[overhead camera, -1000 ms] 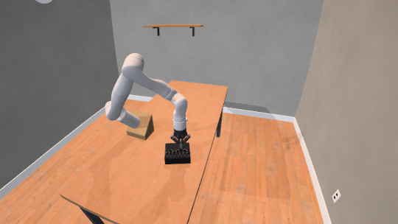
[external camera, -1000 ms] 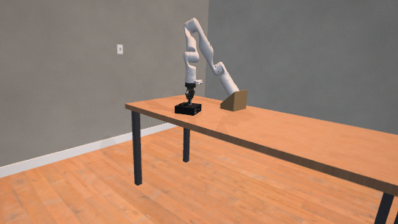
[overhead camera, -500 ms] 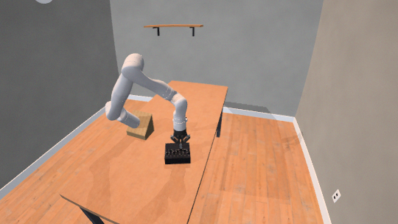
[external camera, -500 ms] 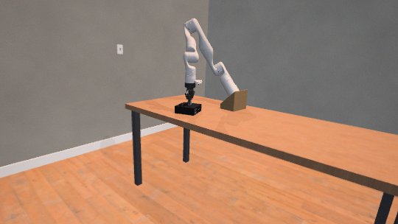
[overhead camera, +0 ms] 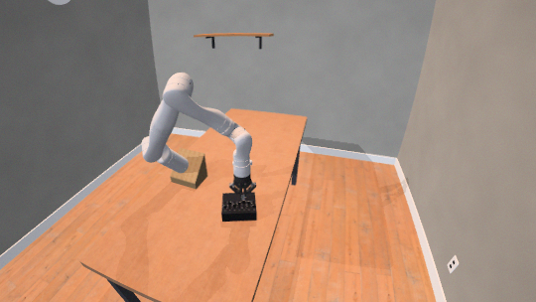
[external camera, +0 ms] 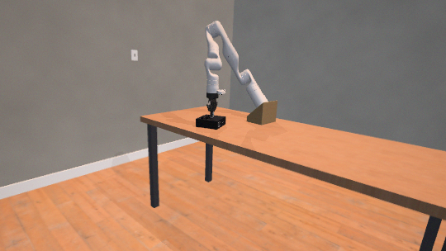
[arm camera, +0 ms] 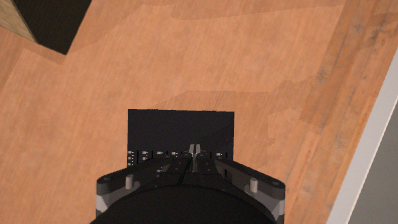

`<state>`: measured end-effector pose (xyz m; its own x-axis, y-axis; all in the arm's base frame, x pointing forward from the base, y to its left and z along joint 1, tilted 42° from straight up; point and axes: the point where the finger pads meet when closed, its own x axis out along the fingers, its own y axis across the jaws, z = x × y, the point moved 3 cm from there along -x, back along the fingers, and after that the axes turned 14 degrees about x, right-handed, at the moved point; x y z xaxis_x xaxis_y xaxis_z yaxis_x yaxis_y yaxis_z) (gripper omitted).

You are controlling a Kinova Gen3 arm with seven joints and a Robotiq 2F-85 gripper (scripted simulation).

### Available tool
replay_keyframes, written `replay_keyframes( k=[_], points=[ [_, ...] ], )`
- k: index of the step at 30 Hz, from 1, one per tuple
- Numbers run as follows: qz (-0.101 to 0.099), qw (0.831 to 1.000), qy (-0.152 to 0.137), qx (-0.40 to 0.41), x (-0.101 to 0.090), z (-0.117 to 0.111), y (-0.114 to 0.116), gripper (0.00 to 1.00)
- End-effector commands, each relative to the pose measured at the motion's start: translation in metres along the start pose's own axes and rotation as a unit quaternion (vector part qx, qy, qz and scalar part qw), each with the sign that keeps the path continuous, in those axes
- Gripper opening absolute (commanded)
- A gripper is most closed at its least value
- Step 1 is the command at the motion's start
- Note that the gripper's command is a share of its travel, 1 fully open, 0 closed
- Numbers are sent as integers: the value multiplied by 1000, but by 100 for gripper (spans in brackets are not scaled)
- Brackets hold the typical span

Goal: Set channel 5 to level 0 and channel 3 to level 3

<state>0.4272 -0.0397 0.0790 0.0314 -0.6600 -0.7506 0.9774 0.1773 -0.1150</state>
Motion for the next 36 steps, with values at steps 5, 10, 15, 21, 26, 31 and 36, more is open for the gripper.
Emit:
replay_keyframes(
  k=[5,10,15,21,26,31,36],
  points=[
    [3,1000,-2,-3,-1,8,4,0],
    [3,1000,-2,-3,-1,10,4,0],
    [3,1000,-2,-3,-1,13,5,0],
    [3,1000,-2,-3,-1,17,6,0],
    [3,1000,-2,-3,-1,18,6,0],
    [3,1000,-2,-3,-1,21,7,0],
    [3,1000,-2,-3,-1,24,8,0]
  ],
)
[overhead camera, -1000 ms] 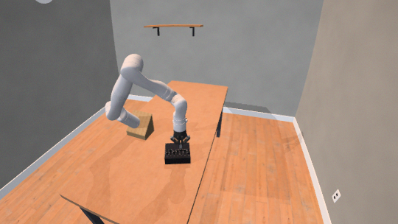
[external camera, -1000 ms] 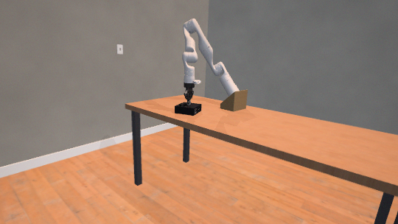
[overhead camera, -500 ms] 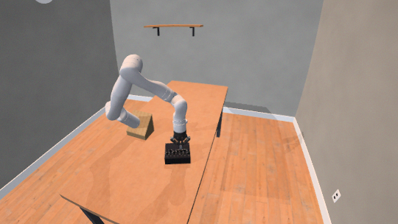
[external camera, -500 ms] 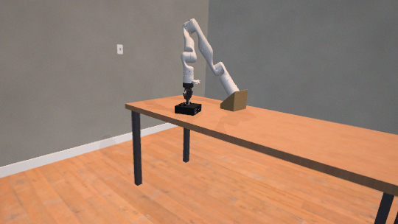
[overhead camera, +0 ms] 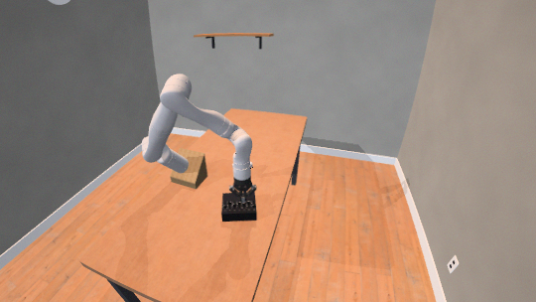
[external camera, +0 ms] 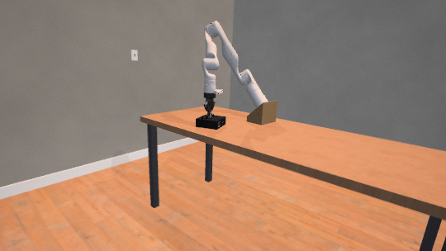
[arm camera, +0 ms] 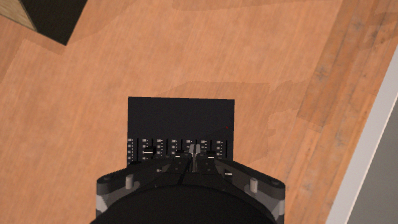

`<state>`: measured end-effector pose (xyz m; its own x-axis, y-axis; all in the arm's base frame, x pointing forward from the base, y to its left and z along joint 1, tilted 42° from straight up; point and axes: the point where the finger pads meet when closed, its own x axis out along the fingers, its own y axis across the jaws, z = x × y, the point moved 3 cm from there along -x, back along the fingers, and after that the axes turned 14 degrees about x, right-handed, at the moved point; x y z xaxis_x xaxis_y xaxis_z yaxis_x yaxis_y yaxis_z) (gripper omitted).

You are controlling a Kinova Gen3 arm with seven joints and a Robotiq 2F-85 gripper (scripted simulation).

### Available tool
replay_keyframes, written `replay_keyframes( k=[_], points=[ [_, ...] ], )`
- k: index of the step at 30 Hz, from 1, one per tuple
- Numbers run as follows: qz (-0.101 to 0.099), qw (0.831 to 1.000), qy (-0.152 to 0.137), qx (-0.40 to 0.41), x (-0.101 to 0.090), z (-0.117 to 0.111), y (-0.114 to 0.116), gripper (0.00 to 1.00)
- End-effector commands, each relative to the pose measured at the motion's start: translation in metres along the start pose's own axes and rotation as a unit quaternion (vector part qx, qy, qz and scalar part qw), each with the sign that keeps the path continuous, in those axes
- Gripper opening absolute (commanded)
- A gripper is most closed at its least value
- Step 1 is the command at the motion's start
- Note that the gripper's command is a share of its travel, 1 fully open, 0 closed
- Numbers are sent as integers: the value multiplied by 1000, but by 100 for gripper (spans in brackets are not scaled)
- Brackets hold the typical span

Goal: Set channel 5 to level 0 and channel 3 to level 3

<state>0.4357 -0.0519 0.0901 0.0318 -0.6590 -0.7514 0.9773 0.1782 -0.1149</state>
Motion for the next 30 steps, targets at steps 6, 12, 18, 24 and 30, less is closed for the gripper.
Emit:
replay_keyframes(
  k=[6,12,18,24,30],
  points=[
    [2,1000,-3,-3,-1,8,3,0],
    [2,1000,-3,-3,-1,10,4,0],
    [2,1000,-3,-3,-1,12,4,0],
    [2,1000,-3,-3,-1,13,5,0],
    [2,1000,-3,-3,-1,15,5,0]
  ],
)
